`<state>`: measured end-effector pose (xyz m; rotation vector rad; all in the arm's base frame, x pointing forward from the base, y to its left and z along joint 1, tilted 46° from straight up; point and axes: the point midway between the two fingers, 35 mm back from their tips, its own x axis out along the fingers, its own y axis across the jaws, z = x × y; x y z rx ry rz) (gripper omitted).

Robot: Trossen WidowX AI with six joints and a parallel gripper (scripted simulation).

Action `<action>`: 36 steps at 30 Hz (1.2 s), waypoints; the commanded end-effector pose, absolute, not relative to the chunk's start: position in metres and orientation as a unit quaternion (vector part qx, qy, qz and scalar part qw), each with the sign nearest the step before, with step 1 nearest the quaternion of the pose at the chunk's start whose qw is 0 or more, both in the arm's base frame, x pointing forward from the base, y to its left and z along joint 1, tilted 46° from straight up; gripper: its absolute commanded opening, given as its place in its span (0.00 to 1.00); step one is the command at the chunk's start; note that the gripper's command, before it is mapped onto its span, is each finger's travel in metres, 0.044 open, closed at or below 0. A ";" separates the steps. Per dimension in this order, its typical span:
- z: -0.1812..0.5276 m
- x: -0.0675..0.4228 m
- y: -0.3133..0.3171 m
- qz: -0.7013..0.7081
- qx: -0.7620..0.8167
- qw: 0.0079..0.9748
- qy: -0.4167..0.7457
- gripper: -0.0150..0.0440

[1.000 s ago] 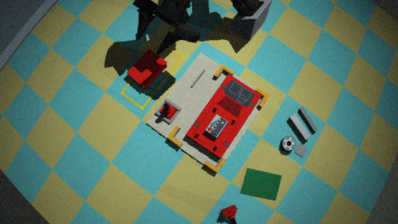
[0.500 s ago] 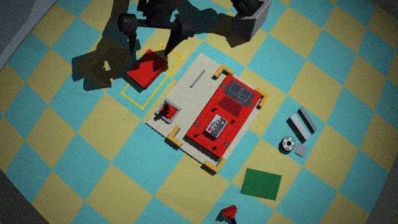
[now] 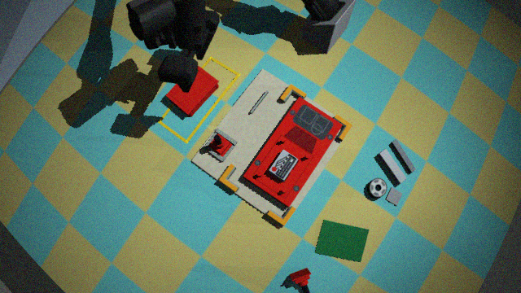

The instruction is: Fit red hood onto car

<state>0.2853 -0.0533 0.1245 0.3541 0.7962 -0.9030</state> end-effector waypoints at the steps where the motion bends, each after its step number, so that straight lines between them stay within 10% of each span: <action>1: 0.125 0.307 -0.060 -0.274 -0.273 0.677 0.626 1.00; 36: 0.117 0.308 -0.068 -0.274 -0.273 0.677 0.626 1.00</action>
